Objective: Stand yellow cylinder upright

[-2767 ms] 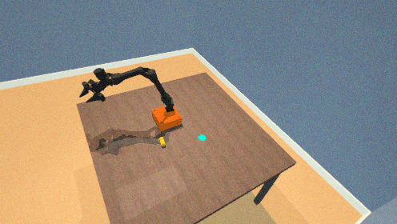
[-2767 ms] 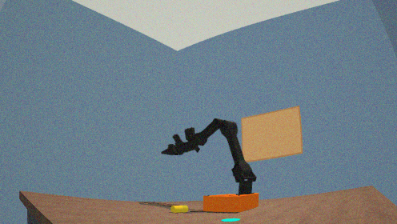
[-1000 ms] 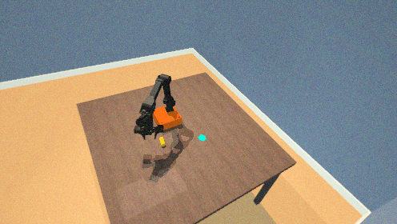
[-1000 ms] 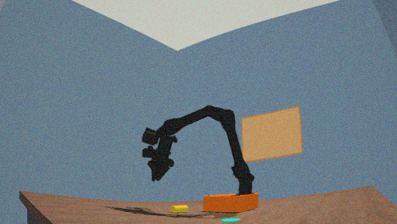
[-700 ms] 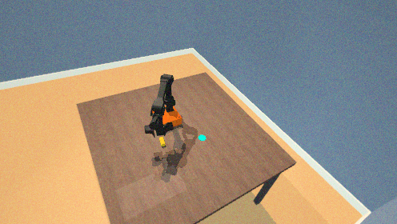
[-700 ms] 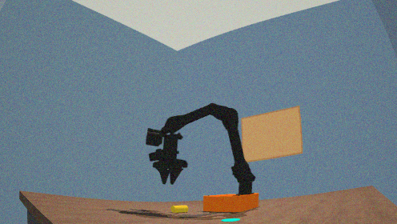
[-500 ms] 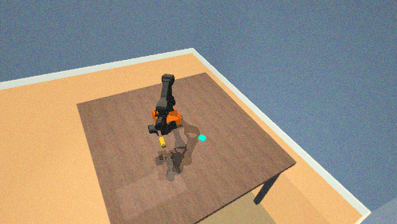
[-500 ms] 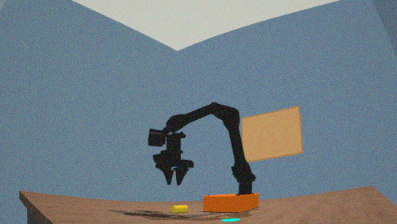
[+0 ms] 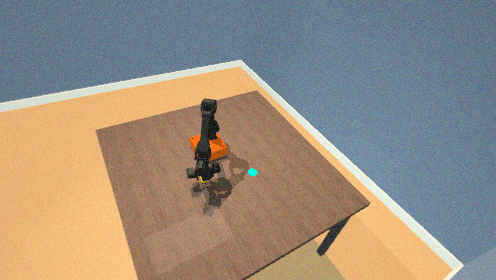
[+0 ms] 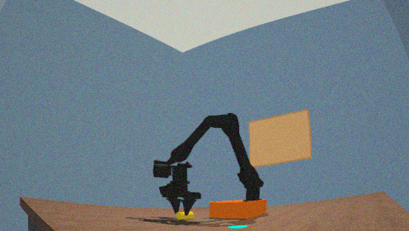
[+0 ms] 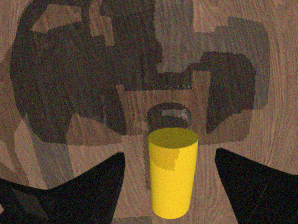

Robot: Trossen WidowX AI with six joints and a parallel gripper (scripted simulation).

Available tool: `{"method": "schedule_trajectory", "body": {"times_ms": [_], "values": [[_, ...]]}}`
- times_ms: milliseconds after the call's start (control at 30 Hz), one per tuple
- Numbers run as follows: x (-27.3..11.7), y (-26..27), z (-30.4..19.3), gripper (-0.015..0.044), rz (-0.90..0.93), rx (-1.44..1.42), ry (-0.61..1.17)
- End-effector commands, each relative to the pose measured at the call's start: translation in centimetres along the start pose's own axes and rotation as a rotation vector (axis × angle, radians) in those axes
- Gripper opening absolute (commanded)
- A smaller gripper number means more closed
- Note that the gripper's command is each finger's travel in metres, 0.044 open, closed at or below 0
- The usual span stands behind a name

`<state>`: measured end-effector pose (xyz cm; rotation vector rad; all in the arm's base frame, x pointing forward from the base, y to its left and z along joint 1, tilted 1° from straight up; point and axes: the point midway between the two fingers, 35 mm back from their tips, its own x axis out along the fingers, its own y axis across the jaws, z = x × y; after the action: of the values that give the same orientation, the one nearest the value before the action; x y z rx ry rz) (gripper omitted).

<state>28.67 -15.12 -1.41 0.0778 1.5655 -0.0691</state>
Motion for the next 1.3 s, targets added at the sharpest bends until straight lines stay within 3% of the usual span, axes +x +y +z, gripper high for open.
{"method": "schedule_trajectory", "body": {"times_ms": [0, 233, 1267], "values": [[0.6, -0.1, 0.0, 0.0283, -0.007, -0.004, -0.005], [0.6, -0.1, 0.0, 0.0105, -0.007, -0.004, -0.005], [-7.6, -0.2, 0.3, 0.0105, -0.007, -0.004, -0.006]]}}
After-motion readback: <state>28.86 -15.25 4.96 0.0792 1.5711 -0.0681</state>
